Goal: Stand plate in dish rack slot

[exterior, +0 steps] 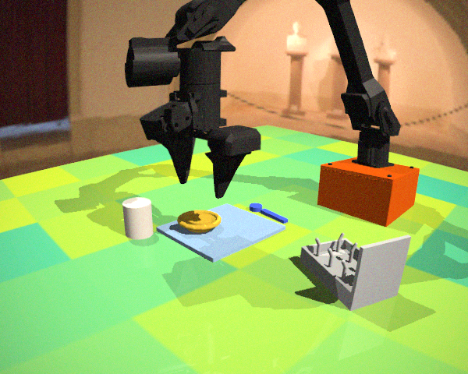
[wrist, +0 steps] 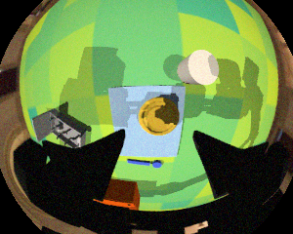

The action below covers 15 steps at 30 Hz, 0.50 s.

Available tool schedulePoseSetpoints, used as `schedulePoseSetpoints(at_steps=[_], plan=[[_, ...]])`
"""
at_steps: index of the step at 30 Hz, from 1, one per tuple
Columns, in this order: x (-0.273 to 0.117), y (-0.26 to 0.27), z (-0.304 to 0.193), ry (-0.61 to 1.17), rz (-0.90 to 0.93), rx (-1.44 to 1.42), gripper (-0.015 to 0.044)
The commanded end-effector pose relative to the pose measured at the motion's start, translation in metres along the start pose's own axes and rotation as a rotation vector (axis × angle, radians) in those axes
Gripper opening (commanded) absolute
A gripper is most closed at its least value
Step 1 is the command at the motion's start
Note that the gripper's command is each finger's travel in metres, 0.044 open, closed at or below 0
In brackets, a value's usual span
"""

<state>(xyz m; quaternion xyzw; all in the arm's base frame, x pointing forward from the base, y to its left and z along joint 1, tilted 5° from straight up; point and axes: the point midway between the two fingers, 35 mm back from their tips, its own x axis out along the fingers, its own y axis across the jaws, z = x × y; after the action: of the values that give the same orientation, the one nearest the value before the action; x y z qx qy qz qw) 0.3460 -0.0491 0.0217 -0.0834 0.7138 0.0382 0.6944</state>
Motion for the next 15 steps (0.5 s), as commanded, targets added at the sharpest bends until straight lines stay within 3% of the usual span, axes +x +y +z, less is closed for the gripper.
schedulePoseSetpoints(at_steps=[1, 15], plan=[[-0.001, -0.001, 0.002, 0.001, -0.008, -0.017, 0.04], [0.022, -0.002, 0.003, 0.001, -0.009, -0.016, 0.04]])
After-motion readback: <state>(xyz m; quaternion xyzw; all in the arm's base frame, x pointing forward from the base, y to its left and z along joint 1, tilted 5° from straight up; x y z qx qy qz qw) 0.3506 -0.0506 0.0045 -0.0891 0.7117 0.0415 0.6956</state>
